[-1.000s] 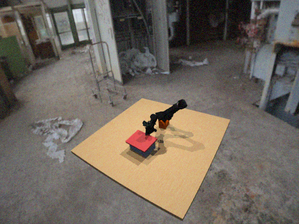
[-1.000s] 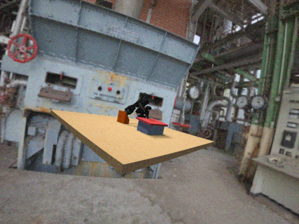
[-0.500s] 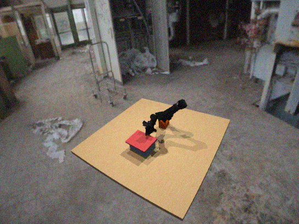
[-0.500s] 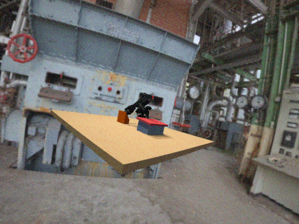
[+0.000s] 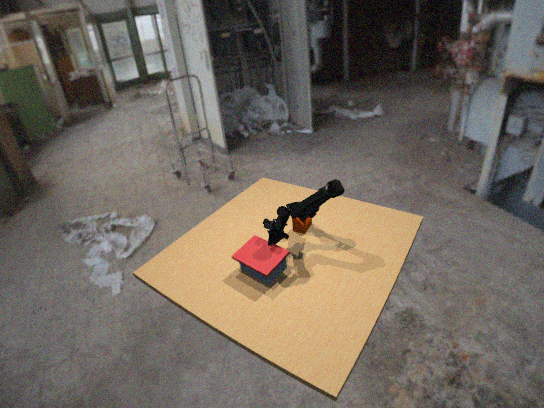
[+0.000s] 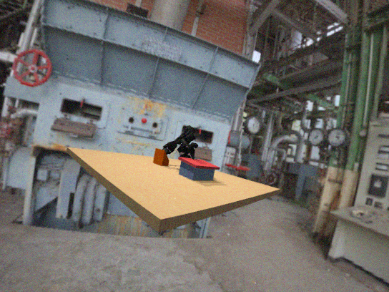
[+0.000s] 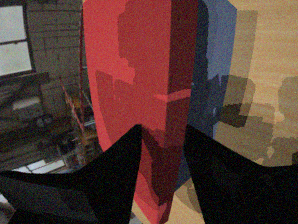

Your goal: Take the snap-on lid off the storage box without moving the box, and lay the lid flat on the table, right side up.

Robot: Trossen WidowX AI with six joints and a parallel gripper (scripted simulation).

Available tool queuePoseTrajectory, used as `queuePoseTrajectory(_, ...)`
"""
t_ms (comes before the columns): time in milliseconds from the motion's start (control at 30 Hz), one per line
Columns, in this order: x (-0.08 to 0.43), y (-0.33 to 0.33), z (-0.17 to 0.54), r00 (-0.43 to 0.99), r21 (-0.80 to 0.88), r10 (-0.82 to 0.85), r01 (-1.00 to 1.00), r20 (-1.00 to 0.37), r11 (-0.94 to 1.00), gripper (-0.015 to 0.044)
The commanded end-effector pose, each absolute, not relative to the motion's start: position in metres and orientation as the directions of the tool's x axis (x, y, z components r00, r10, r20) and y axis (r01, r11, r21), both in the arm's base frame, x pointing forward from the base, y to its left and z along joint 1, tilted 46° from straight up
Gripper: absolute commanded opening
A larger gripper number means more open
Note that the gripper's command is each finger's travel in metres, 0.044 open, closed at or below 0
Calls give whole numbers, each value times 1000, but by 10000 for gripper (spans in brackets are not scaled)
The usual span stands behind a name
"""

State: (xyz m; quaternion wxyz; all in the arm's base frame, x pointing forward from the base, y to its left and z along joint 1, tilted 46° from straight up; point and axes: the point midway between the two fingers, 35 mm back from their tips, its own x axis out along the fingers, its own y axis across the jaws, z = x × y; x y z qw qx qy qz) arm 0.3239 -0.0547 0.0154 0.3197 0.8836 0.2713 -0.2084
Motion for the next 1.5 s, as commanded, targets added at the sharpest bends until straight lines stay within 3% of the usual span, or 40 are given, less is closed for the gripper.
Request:
queuePoseTrajectory(0, 325, -55, 15, 765, 450, 346, 613, -543, -650, 0)
queuePoseTrajectory(1467, 331, -88, 45, 769, 455, 340, 608, -542, -651, 0)
